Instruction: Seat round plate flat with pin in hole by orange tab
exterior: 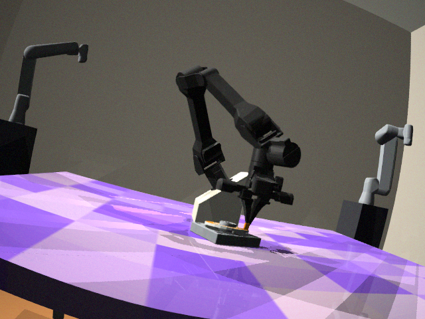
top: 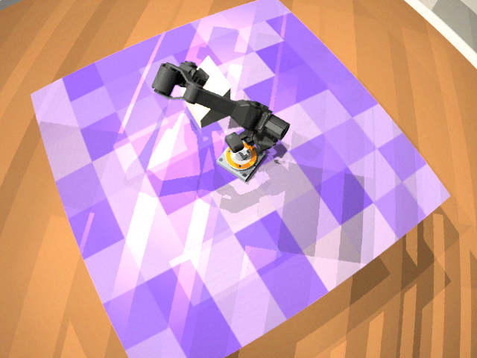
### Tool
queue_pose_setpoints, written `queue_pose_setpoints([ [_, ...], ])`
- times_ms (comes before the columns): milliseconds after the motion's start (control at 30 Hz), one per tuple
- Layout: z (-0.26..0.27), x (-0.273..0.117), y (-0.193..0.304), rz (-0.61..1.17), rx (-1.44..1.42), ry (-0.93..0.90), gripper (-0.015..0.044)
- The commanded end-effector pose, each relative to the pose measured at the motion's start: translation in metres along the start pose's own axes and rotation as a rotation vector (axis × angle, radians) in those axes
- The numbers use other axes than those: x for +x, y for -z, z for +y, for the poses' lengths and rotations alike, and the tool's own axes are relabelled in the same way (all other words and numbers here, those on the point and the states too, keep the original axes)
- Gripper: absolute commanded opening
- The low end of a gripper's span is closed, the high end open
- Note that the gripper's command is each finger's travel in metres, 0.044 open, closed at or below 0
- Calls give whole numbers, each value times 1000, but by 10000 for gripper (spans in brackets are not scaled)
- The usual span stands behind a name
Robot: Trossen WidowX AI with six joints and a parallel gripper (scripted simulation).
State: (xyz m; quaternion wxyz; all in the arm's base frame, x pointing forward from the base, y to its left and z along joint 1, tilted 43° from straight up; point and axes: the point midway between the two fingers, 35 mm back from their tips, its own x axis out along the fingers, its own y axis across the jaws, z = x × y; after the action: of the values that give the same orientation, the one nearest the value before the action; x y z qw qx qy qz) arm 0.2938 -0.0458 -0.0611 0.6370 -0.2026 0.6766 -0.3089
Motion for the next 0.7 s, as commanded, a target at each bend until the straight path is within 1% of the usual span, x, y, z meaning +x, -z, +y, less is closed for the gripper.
queue_pose_setpoints([
  [0, 1, -1, -5, -3, 8, 2, 0],
  [667, -1, -3, -29, -4, 8, 2, 0],
])
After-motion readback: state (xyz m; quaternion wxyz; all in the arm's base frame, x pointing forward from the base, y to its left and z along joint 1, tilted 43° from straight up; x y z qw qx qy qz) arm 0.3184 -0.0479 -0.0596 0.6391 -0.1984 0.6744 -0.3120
